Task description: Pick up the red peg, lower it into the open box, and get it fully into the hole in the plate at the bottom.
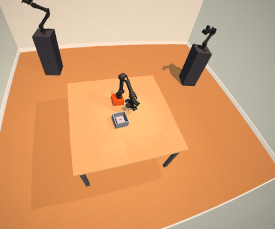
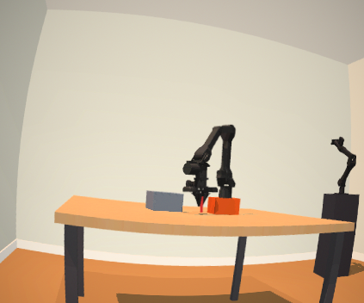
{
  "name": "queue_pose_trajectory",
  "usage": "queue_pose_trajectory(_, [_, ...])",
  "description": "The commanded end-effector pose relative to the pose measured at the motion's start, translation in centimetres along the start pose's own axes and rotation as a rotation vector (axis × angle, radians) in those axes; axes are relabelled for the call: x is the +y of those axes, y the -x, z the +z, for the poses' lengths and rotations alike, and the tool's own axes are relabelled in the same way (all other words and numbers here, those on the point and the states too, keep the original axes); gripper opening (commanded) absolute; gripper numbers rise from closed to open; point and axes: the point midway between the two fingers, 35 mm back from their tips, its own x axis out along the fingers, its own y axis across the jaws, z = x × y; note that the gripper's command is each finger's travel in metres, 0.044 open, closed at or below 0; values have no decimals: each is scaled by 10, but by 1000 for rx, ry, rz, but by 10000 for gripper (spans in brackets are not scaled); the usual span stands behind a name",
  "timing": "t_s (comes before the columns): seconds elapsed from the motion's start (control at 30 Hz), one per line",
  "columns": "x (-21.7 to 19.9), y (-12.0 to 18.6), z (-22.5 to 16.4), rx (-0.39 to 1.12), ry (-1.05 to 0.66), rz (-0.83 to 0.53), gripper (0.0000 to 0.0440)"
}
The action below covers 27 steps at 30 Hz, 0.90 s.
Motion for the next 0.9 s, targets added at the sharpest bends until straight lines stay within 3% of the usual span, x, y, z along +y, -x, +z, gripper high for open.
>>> queue_pose_trajectory(0.0, [7, 13, 4, -26, 34, 30, 0])
queue_pose_trajectory(0.87, [54, 108, 69, -198, 111, 149, 0])
